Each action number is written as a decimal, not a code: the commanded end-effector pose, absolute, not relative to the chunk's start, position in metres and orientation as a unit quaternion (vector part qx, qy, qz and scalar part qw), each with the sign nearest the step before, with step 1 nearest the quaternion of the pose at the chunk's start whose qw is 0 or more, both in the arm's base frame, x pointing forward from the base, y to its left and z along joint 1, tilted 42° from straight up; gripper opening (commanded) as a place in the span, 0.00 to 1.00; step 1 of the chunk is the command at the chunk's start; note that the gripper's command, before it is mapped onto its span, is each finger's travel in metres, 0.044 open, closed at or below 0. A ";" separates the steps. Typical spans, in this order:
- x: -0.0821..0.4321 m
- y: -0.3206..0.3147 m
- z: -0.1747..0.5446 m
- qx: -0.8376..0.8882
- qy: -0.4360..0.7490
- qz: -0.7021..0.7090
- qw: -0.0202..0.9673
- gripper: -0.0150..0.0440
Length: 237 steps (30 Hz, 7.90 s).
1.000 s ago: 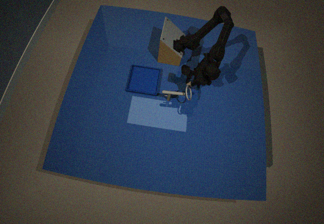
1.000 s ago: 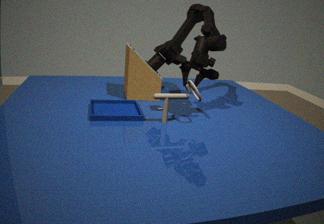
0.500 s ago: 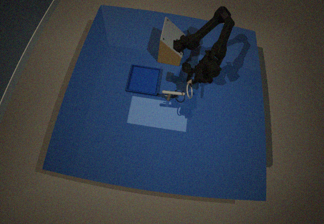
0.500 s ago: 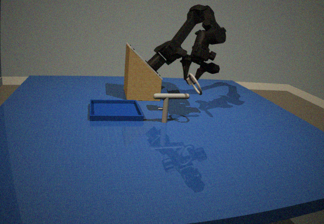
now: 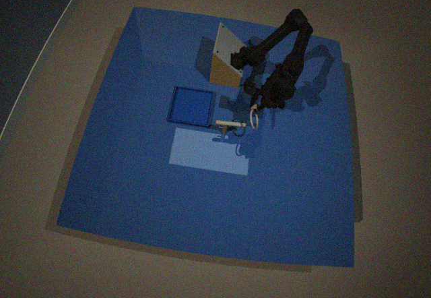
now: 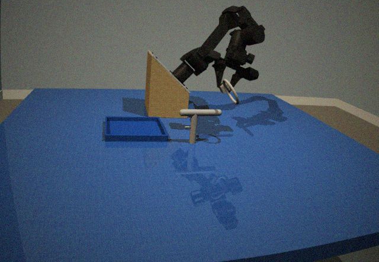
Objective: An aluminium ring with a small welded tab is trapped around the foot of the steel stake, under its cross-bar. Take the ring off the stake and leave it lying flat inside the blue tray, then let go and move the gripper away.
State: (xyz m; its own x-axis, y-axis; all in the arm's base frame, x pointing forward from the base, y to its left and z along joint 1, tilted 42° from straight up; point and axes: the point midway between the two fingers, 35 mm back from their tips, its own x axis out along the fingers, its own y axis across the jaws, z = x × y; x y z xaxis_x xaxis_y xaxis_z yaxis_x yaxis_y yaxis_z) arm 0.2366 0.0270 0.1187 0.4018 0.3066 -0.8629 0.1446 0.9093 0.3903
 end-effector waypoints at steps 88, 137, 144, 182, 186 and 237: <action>0.329 0.051 0.149 0.358 0.520 -0.075 0.772 0.25; 0.309 0.110 0.196 0.653 0.392 -0.251 0.597 0.25; 0.305 0.118 0.203 0.693 0.369 -0.267 0.559 0.25; 0.285 0.145 0.232 0.828 0.278 -0.306 0.379 0.25; 0.286 0.144 0.227 0.820 0.297 -0.298 0.387 0.25; 0.280 0.122 0.181 0.711 0.488 -0.027 0.506 0.25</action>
